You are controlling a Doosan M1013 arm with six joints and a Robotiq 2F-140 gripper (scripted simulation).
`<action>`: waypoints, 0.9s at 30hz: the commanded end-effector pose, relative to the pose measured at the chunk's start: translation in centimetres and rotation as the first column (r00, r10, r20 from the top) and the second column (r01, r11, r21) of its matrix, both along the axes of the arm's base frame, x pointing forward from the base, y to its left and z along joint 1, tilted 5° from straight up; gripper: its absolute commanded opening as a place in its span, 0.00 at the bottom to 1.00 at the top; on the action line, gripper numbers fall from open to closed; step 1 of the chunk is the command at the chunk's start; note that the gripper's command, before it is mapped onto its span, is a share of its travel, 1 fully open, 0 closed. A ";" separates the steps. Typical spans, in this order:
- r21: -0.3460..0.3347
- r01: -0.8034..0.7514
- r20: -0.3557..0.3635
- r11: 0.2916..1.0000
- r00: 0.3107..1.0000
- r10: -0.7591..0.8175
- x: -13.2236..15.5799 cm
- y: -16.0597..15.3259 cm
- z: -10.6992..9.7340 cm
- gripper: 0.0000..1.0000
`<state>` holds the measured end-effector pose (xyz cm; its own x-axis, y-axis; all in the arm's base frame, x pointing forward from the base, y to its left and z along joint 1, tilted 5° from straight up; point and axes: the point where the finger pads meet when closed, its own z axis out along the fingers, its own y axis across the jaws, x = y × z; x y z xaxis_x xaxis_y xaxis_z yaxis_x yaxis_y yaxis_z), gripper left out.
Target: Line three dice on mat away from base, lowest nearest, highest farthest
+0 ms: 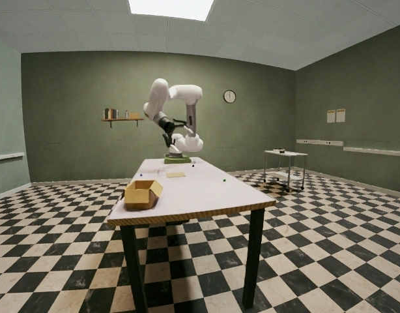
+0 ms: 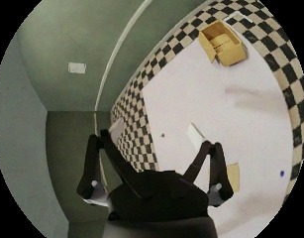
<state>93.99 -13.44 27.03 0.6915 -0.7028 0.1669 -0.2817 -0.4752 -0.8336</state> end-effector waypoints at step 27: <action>-0.211 -0.120 -0.102 0.970 0.990 0.100 -6.5 -5.4 -5.2 1.00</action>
